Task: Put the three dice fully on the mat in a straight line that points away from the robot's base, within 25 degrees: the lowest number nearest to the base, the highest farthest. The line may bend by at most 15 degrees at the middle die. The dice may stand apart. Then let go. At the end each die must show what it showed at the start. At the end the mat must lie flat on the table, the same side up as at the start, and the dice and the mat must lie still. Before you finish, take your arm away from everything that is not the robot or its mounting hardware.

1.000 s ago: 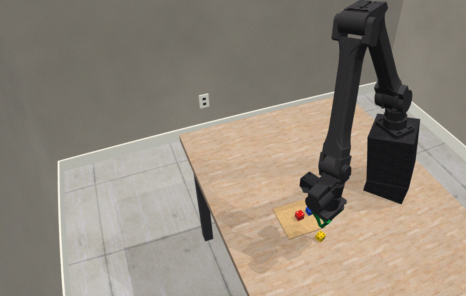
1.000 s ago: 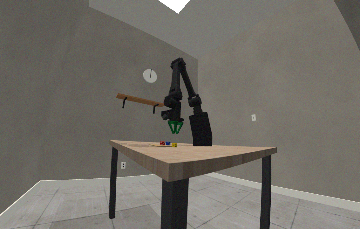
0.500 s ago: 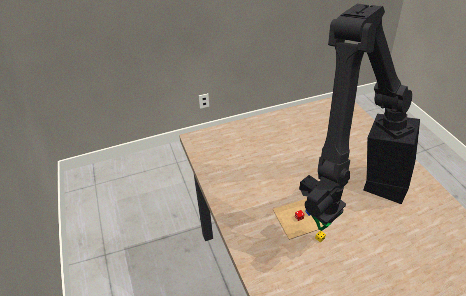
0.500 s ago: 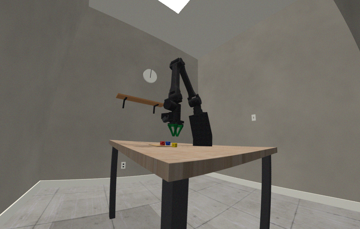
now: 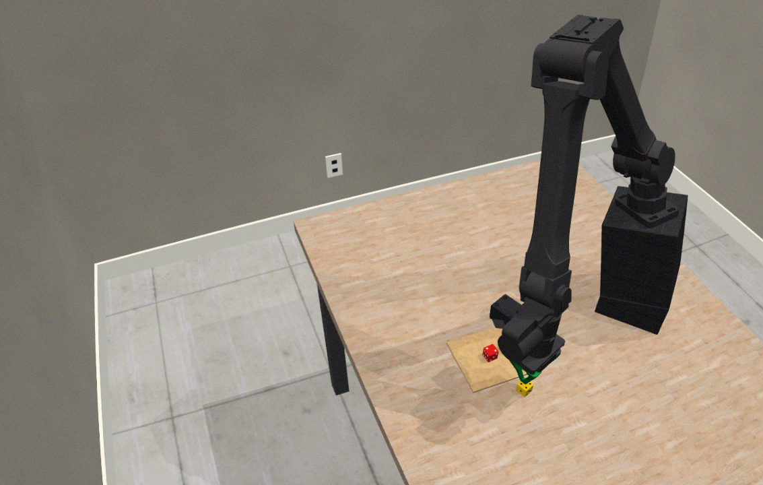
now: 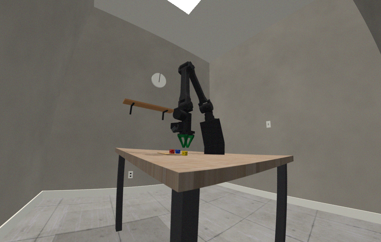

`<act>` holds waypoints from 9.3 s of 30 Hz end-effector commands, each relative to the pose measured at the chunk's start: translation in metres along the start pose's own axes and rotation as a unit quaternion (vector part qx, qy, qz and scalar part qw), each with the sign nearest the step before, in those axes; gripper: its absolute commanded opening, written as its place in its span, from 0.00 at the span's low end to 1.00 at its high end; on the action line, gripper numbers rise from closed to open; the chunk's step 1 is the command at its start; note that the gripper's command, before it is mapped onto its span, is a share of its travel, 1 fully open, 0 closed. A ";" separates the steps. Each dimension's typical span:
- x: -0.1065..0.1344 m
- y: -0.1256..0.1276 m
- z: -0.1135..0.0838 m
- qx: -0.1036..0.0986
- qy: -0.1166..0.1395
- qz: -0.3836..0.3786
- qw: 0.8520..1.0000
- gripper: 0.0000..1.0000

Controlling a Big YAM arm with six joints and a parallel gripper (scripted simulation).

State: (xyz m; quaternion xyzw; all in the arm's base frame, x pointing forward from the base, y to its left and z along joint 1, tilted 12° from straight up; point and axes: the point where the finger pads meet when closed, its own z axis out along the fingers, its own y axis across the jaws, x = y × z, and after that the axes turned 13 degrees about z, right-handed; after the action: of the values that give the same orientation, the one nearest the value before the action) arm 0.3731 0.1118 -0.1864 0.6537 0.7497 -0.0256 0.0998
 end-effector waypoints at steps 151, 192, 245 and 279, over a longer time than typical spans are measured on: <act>0.000 0.017 0.009 -0.021 0.004 0.003 1.000 0.39; 0.001 0.022 0.009 -0.024 0.005 0.003 1.000 0.39; 0.001 0.020 0.039 -0.023 0.005 0.002 1.000 0.39; 0.001 0.020 0.039 -0.023 0.005 0.002 1.000 0.39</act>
State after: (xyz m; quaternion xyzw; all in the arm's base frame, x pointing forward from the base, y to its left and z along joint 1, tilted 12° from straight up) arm 0.3842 0.1062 -0.2282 0.6540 0.7492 -0.0209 0.1026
